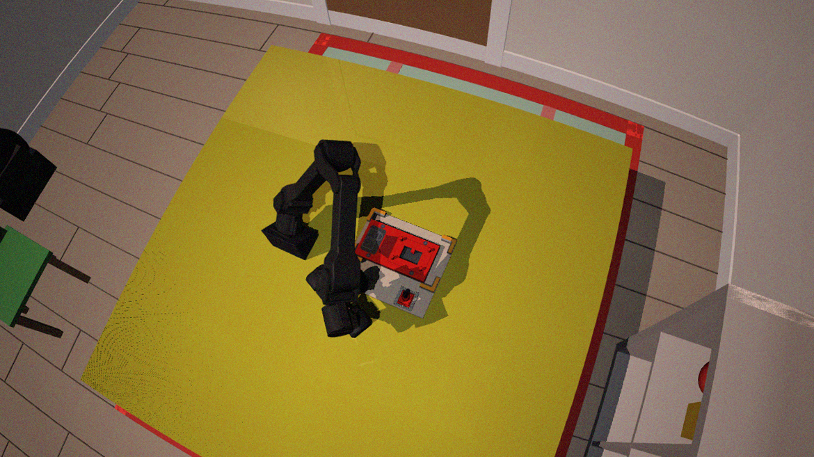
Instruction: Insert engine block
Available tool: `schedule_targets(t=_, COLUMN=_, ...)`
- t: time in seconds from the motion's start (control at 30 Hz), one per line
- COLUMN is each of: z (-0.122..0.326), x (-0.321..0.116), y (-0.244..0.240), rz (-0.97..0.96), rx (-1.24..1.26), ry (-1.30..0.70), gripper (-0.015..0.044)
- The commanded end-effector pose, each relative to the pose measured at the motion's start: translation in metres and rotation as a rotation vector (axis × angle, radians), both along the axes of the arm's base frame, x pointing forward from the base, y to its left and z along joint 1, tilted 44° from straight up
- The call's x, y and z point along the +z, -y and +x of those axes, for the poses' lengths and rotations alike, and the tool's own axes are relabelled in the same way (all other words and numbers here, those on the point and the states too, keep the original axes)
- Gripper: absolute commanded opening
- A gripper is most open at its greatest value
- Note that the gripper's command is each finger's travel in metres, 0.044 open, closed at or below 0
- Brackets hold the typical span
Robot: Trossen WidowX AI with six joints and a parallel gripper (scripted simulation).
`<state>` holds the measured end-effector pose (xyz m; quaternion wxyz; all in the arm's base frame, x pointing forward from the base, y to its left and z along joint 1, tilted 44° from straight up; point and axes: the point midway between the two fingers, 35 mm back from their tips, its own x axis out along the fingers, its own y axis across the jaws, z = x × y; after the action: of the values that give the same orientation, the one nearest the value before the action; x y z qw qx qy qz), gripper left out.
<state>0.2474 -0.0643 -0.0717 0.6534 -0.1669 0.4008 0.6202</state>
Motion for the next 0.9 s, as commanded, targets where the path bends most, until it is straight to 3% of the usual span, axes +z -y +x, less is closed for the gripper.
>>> schedule_targets(t=0.0, z=0.004, x=0.009, y=0.012, rz=-0.01, rx=0.002, ry=0.007, gripper=0.0)
schedule_targets(t=0.87, z=0.003, x=0.066, y=0.059, rz=-0.007, rx=0.005, ry=0.008, gripper=0.0)
